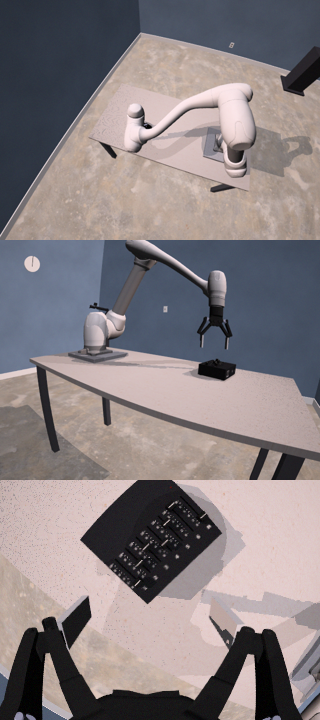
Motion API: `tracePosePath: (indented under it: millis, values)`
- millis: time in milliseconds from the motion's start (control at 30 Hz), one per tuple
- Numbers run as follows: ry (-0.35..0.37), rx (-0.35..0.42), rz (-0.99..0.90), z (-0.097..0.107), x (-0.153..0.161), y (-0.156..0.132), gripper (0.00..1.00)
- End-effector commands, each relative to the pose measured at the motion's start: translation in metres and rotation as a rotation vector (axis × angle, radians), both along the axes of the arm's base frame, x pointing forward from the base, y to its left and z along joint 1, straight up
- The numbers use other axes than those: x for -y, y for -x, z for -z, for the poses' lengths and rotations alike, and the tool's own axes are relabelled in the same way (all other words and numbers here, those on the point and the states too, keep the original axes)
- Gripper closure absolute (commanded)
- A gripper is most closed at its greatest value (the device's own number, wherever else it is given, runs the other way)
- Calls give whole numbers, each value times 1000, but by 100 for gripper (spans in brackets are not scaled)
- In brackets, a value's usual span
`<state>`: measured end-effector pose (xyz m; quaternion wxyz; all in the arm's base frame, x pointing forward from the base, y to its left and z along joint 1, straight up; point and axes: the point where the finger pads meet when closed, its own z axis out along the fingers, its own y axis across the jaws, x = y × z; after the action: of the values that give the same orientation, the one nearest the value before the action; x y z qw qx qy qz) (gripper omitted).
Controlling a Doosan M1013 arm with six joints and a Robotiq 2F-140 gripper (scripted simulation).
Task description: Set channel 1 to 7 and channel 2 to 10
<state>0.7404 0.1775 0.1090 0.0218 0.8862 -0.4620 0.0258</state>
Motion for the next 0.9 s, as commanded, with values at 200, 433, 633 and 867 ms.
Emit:
tracePosePath:
  millis: [200,433,633,867]
  values:
    - [-25,-32,-570,1,-1,1,90]
    - [-51,-48,-793,1,-1,1,90]
    - [-51,-48,-793,1,-1,1,90]
    - [-51,-48,-793,1,-1,1,90]
